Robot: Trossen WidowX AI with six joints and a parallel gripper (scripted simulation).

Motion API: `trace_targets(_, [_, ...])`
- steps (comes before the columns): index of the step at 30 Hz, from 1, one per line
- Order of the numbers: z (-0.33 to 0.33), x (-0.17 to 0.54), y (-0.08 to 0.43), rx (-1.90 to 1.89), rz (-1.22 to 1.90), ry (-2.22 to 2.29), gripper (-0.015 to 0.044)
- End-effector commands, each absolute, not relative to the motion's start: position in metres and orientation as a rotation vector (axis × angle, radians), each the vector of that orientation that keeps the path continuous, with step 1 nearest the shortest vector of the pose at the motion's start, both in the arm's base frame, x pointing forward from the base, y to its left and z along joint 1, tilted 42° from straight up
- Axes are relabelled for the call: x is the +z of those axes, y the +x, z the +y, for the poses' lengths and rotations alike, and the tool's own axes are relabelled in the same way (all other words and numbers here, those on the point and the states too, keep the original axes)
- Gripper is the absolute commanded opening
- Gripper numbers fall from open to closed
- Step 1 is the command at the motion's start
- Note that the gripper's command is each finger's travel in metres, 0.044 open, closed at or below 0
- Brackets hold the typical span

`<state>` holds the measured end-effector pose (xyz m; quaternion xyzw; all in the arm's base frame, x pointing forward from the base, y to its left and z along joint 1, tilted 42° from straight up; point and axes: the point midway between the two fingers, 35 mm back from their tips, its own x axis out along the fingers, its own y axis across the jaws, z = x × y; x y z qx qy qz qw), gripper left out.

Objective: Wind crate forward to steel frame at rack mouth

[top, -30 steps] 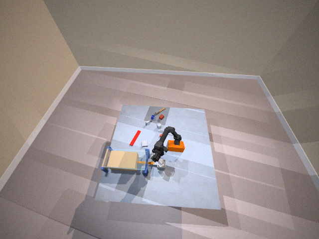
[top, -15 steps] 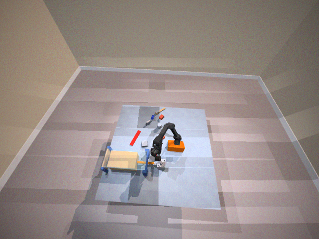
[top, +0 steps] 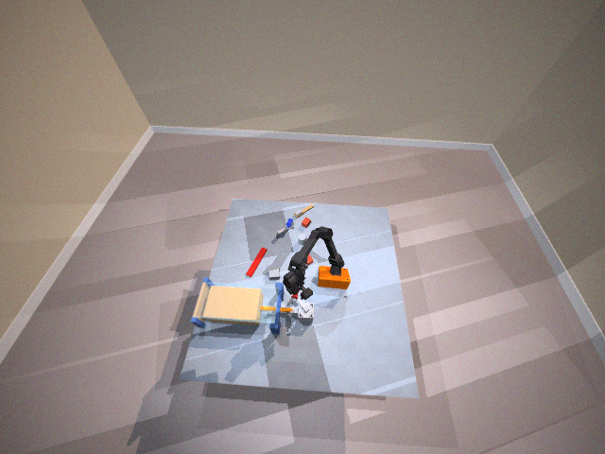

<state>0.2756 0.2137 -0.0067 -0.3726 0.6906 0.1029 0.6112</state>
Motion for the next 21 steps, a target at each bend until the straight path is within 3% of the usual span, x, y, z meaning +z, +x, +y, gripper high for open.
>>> trace_targets(1, [0.2013,-0.0015,0.2801,0.718,1.468,-1.19,0.044])
trace_targets(21, [0.1958,-0.0086,0.2802,0.718,1.468,-1.19,0.044])
